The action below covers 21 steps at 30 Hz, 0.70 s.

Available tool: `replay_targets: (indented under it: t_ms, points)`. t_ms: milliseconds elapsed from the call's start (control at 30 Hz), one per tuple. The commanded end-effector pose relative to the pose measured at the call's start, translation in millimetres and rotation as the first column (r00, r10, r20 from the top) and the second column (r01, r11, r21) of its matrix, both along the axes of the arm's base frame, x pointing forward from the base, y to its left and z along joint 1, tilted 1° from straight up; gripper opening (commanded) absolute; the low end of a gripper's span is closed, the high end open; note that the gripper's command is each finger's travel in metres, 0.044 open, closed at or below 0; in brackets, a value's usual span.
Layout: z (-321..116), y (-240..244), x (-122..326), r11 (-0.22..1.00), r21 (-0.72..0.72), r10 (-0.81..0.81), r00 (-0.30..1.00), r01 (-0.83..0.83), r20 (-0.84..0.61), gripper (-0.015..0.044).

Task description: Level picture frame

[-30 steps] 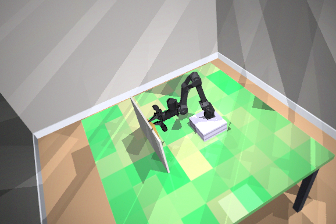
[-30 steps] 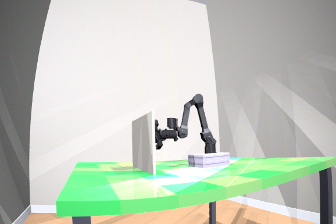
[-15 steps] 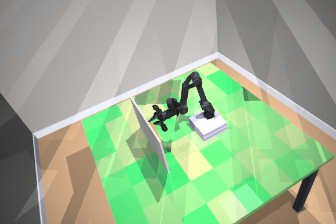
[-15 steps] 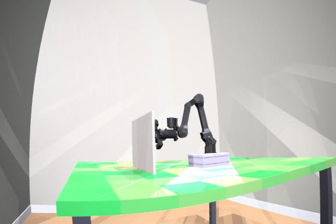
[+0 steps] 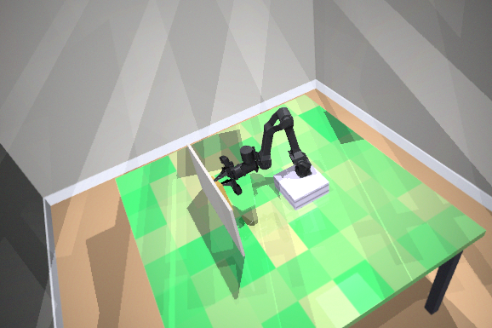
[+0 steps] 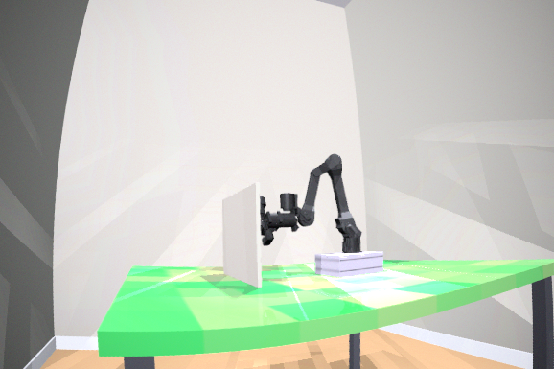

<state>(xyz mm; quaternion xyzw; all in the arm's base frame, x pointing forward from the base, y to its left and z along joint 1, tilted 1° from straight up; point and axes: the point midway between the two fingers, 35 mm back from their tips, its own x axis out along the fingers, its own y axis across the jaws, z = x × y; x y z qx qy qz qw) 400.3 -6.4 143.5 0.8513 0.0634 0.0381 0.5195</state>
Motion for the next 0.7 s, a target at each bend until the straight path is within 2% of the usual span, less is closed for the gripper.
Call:
replay_targets:
  t_ms: [0,667]
  points:
    - [7.4,-3.9,0.7,1.000,-0.005,-0.010,1.000,0.010,0.020,0.0000]
    - [11.6,-6.0,1.0,1.000,-0.005,-0.010,1.000,0.010,0.020,0.0000]
